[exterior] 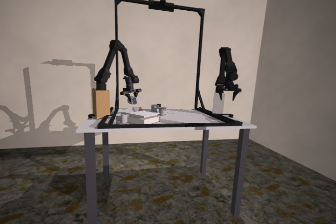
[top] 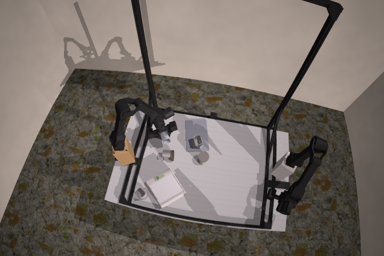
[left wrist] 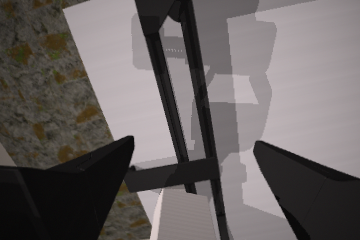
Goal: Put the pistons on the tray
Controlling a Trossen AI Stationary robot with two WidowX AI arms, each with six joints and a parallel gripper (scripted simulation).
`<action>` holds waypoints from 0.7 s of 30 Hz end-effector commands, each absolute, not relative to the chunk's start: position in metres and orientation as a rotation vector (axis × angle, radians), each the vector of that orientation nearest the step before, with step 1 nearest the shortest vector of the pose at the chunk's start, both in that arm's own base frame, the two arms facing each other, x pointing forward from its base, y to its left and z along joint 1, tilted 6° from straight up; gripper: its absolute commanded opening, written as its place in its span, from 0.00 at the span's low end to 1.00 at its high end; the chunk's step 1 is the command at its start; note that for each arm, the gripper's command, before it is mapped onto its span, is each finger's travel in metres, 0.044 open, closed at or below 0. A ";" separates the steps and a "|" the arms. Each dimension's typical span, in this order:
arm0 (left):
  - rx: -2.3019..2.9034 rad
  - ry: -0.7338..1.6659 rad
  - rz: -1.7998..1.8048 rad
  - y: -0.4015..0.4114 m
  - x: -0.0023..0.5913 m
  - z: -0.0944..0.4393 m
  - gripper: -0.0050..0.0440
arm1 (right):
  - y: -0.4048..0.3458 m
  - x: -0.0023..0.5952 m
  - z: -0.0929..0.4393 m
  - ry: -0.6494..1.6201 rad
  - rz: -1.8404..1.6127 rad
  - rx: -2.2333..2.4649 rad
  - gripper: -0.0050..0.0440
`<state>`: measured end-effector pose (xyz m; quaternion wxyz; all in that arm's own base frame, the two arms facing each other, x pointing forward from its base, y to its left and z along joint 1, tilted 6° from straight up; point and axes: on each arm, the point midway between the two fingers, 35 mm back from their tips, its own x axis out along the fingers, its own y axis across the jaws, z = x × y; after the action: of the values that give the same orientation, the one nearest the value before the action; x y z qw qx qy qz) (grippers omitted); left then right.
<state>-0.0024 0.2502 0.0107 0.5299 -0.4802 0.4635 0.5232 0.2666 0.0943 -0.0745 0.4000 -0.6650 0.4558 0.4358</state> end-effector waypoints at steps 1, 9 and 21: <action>-1.146 1.106 1.248 0.250 -0.002 0.011 1.00 | 0.076 0.264 -0.067 1.199 1.029 -1.602 0.43; -1.146 1.106 1.248 0.250 -0.002 0.011 1.00 | 0.038 0.258 -0.056 1.292 0.881 -1.430 0.43; -1.146 1.106 1.248 0.250 -0.002 0.011 1.00 | -0.009 0.251 -0.042 1.386 0.695 -1.210 0.43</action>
<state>-0.0024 0.2502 0.0107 0.5299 -0.4802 0.4635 0.5232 0.2536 0.0044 -0.0474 0.5331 -0.5363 0.5729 0.3161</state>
